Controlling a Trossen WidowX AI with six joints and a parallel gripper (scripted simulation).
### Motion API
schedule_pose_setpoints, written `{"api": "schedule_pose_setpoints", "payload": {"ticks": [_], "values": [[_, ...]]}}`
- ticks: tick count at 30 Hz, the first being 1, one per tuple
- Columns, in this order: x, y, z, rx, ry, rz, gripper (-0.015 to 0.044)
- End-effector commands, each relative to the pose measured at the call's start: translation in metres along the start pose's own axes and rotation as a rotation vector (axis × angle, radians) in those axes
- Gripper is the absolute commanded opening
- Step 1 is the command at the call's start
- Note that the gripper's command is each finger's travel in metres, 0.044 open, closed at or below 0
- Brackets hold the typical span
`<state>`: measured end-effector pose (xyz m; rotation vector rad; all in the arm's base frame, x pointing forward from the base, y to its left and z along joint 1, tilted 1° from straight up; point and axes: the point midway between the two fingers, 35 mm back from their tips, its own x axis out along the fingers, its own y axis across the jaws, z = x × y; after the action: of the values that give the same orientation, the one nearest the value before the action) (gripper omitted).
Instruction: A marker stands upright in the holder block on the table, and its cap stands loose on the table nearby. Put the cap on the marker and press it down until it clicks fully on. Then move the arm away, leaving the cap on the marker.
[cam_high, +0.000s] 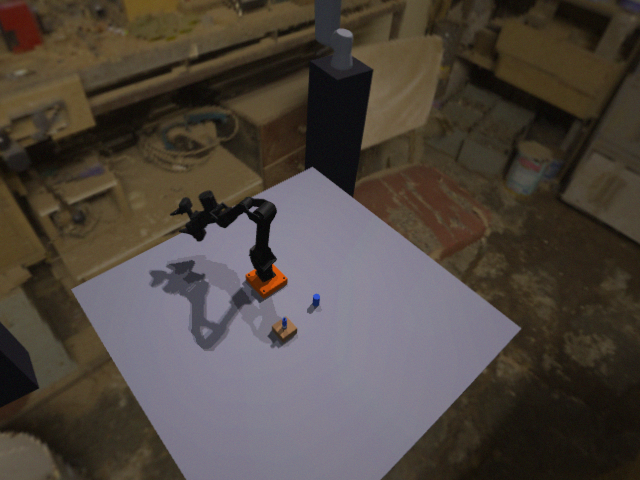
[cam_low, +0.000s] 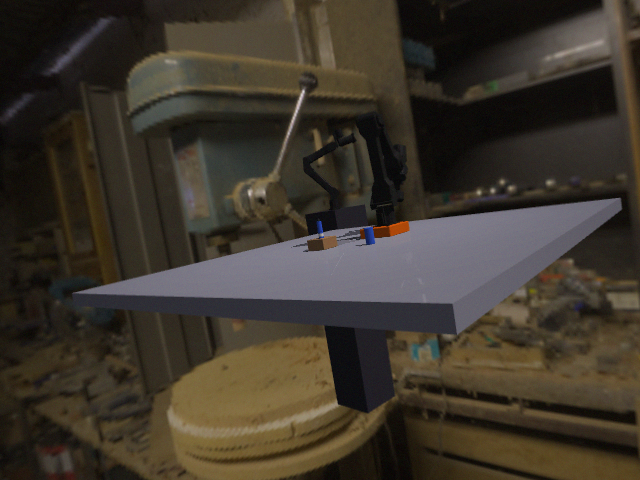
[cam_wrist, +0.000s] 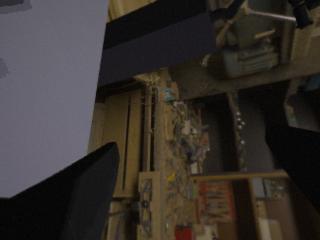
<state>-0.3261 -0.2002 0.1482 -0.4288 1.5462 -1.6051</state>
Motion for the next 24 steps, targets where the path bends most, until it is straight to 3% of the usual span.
{"api": "schedule_pose_setpoints", "payload": {"ticks": [1,6,16,24], "values": [[0.001,0.000,0.003,-0.002,-0.008,0.000,0.0374],[0.015,0.004,0.068,0.009,-0.168,0.049,0.0243],[0.016,0.046,0.186,0.180,-0.385,0.310,0.0240],[-0.021,0.090,0.293,0.223,-0.530,0.583,0.0240]]}}
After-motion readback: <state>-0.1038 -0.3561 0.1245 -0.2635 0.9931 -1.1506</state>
